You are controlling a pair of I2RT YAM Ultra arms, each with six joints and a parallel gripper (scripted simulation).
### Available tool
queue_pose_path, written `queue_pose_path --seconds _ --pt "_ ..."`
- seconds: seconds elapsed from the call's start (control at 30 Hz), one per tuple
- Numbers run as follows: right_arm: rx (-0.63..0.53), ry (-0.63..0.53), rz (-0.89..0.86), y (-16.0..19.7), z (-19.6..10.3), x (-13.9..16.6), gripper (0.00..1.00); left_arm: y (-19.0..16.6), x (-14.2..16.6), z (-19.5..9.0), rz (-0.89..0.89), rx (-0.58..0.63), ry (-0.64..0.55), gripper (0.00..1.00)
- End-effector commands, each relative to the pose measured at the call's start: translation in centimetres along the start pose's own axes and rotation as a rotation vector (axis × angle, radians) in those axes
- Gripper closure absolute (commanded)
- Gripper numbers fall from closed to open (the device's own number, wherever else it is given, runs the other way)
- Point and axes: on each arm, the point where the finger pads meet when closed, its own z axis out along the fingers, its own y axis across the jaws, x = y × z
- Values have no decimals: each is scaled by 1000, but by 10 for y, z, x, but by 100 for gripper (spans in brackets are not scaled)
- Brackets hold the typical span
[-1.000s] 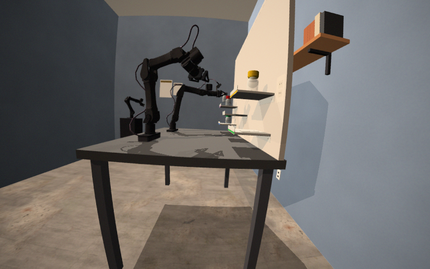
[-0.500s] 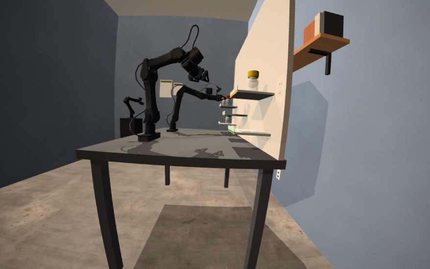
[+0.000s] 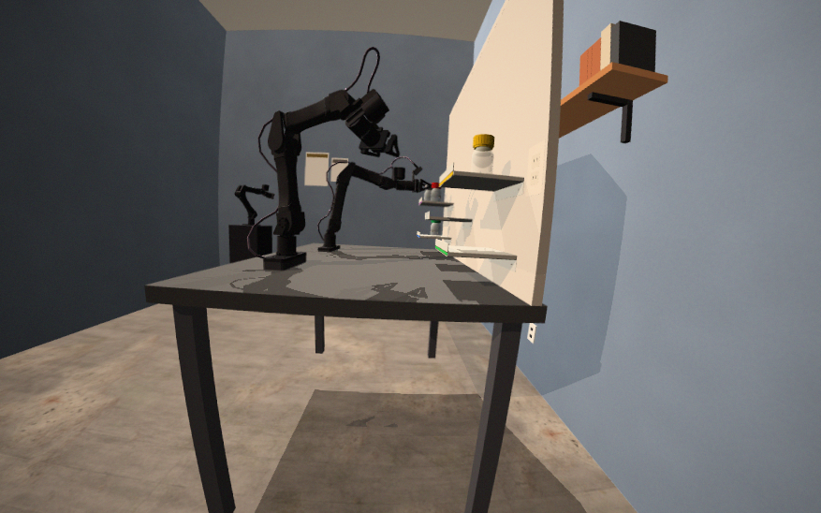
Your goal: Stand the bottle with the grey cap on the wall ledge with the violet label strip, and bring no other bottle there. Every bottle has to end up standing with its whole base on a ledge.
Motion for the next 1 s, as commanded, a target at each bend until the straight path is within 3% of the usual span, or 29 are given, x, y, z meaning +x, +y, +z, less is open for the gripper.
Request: queue_pose_path --seconds 0.0,0.43,0.77,0.97 --pt "-10 -20 -21 5 -4 -11 12 3 -28 -14 14 -15 -72 30" --pt "-10 -20 -21 5 -4 -11 12 4 -24 -38 2 -4 -61 30" --pt "-10 -20 -21 5 -4 -11 12 2 -13 -119 2 -3 -25 30" --pt "-10 -20 -21 5 -4 -11 12 0 -21 -114 15 -3 -48 30"
